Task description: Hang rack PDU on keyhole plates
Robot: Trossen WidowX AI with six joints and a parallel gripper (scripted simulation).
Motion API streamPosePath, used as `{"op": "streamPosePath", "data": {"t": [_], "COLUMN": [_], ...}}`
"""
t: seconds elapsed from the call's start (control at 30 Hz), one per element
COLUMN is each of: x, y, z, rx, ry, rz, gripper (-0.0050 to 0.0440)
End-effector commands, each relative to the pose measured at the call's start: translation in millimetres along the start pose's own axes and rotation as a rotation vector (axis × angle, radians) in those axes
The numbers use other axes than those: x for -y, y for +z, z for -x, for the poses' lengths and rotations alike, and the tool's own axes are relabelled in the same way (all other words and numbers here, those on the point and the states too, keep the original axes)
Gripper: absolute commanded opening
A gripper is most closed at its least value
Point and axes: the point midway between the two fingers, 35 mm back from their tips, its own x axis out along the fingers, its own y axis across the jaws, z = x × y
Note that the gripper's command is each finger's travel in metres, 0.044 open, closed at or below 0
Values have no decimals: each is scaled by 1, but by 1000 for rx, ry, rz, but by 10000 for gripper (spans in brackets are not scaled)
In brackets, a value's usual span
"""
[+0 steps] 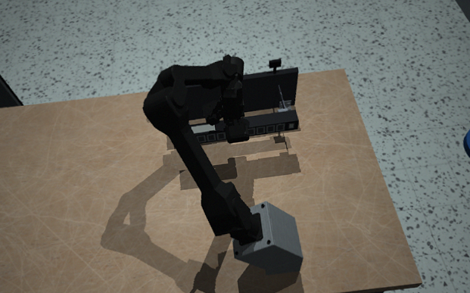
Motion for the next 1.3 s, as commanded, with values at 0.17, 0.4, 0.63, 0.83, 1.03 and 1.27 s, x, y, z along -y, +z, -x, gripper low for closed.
{"op": "streamPosePath", "data": {"t": [0.17,0.4,0.63,0.83,1.03,1.27], "x": [7,7,6,6,6,10], "y": [0,0,2,2,2,3], "z": [-4,-8,-6,-6,-6,1], "rx": [-1,2,-4,-4,-4,-7], "ry": [-44,-47,-41,-41,-41,-58], "rz": [11,10,12,12,12,23], "gripper": [-50,-50,120,264,360,440]}}
